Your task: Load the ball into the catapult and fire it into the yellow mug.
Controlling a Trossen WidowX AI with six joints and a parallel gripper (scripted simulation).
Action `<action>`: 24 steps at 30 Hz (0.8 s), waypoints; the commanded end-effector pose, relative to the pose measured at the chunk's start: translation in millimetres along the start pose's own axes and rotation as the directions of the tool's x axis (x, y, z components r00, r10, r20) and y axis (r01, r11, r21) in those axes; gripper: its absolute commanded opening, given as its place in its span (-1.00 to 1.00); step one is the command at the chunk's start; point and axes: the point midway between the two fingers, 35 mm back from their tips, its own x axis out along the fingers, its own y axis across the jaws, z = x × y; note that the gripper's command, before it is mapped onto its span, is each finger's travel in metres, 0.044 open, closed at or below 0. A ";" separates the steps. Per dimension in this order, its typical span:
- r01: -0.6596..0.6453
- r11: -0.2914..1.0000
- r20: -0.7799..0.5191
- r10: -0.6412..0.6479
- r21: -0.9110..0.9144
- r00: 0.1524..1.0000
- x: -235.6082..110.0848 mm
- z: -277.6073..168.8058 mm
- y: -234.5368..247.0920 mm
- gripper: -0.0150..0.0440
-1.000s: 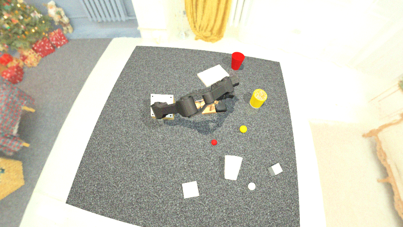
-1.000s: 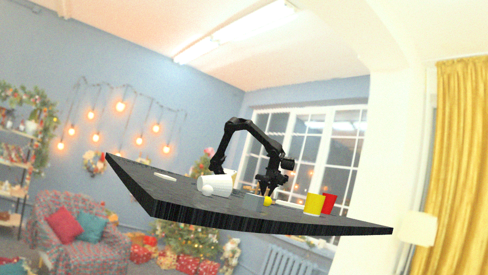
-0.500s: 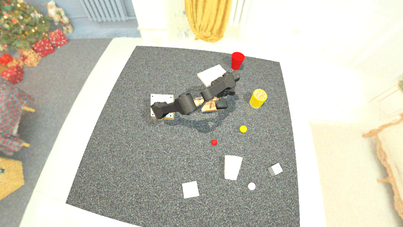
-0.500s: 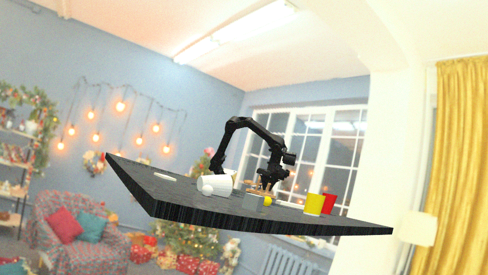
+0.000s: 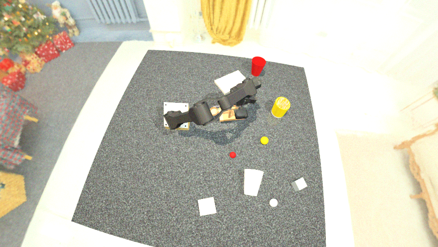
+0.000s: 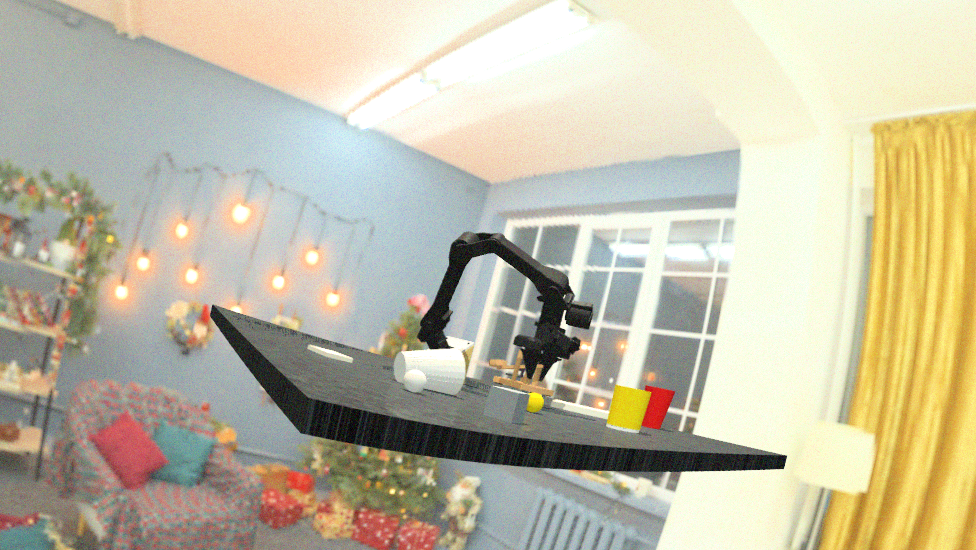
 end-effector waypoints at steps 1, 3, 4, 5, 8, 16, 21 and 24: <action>0.001 1.000 0.003 -0.001 -0.009 1.000 5.9 -0.2 1.0 -0.49; 0.002 1.000 0.003 -0.002 -0.009 1.000 9.2 -0.2 1.0 -0.49; 0.002 1.000 0.003 -0.002 -0.009 1.000 10.8 -0.2 0.9 -0.49; 0.002 1.000 0.003 -0.002 -0.009 1.000 12.4 -0.2 0.9 -0.49; 0.002 1.000 0.003 -0.002 -0.009 1.000 17.3 -0.2 0.8 -0.49; 0.004 1.000 0.003 -0.004 -0.010 1.000 30.3 -0.8 0.4 -0.49; -0.001 1.000 -0.002 0.001 -0.002 1.000 32.4 -0.9 -0.1 -0.49; -0.001 1.000 -0.002 0.001 -0.002 1.000 32.4 -0.9 -0.1 -0.49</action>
